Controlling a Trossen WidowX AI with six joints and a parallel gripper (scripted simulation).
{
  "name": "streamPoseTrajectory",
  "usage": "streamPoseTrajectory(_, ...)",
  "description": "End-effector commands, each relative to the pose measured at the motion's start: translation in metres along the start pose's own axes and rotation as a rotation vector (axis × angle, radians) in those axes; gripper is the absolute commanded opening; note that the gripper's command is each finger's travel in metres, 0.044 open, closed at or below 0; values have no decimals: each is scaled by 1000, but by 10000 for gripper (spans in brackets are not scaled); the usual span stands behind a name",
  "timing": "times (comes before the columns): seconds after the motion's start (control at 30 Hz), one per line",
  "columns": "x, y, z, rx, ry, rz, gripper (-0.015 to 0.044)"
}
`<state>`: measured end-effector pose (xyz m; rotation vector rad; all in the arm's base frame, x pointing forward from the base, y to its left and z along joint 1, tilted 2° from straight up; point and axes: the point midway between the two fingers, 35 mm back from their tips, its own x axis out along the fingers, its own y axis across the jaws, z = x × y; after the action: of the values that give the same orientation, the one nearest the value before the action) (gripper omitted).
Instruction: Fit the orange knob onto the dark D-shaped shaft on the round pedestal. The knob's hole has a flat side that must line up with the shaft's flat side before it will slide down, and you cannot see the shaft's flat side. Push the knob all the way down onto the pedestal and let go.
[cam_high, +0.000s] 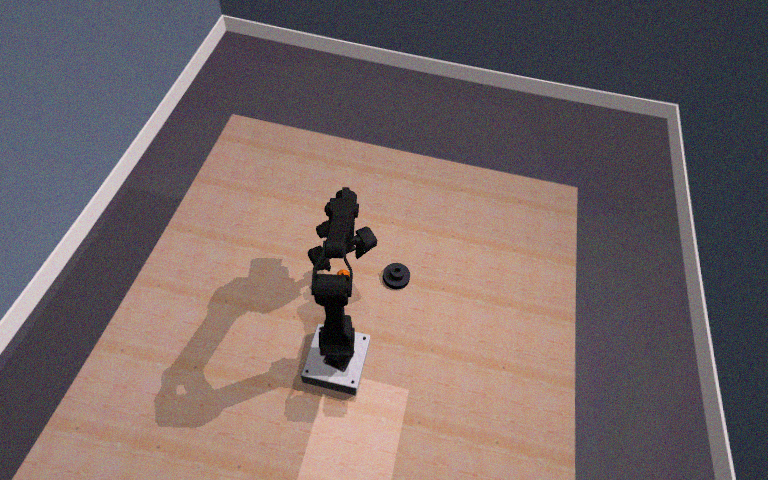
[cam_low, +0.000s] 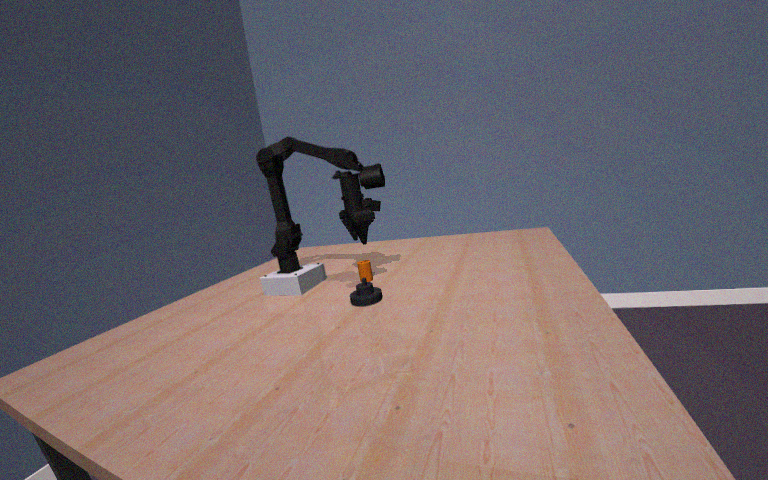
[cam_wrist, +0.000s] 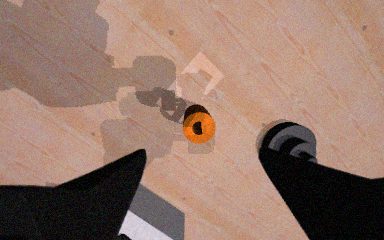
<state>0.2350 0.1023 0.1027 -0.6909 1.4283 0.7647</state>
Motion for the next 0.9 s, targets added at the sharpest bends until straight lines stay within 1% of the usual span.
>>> streamPoseTrajectory(0.0,1,0,-1,423,0,-8,440)
streamPoseTrajectory(0.07,1,0,-1,591,-1,-8,440)
streamPoseTrajectory(0.13,1,0,-1,651,-1,-8,440)
streamPoseTrajectory(0.57,2,-2,-2,651,-1,-8,440)
streamPoseTrajectory(0.6,4,-3,-2,651,-1,-8,440)
streamPoseTrajectory(0.7,31,-3,-2,651,-1,-8,440)
streamPoseTrajectory(0.87,34,-3,-2,651,-1,-8,440)
